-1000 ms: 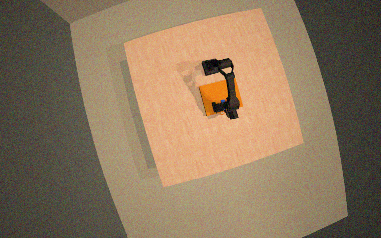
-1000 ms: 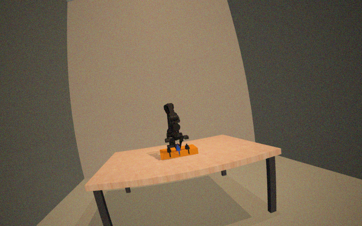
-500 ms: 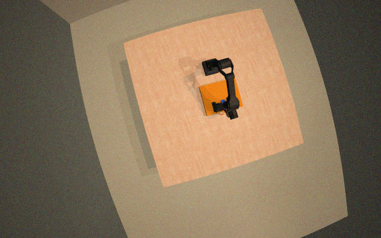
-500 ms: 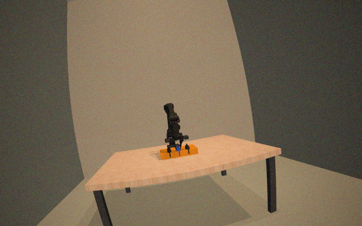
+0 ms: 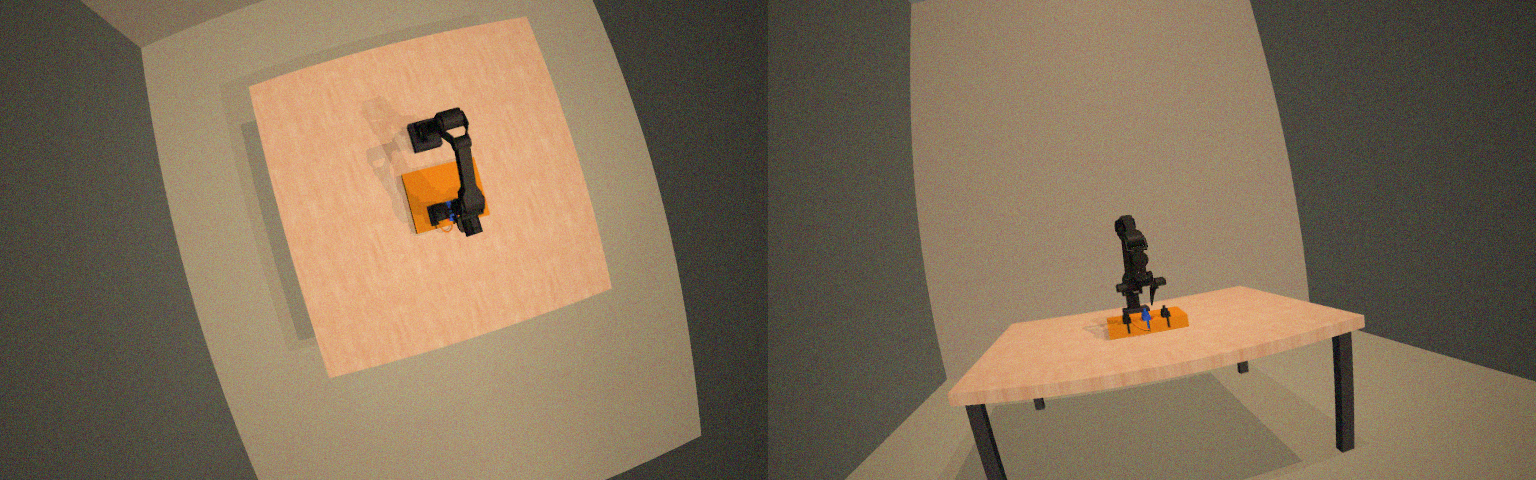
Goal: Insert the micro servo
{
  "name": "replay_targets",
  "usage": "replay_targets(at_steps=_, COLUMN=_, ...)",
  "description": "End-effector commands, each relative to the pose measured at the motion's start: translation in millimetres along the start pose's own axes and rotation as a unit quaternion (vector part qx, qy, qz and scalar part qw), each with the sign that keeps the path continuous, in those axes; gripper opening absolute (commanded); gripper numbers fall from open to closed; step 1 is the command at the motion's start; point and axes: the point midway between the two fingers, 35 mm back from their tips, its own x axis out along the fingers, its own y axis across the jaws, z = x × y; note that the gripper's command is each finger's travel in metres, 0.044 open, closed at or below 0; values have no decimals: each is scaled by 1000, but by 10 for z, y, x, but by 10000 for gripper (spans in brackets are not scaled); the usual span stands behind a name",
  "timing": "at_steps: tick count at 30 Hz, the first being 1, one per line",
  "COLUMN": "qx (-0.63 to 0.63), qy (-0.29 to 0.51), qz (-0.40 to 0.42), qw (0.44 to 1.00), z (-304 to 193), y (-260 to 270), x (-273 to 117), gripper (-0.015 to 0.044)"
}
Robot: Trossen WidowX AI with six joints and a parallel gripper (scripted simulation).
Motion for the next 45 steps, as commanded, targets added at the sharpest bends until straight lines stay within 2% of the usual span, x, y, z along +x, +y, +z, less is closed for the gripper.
replay_targets(at_steps=1, qx=1, qy=0, qz=0, qw=1000, z=-297, y=4, x=-233, gripper=371)
replay_targets(at_steps=4, qx=1, qy=1, qz=0, qw=1000, z=-634, y=3, x=-432, gripper=440)
replay_targets(at_steps=7, qx=1, qy=2, qz=0, qw=1000, z=-904, y=-2, x=-554, gripper=440)
replay_targets(at_steps=16, qx=0, qy=2, qz=0, qw=1000, z=-921, y=-2, x=-582, gripper=440)
replay_targets(at_steps=24, qx=-3, qy=-2, qz=0, qw=1000, z=-909, y=-4, x=-1049, gripper=440)
replay_targets(at_steps=45, qx=-3, qy=-2, qz=0, qw=1000, z=-909, y=-4, x=-1049, gripper=440)
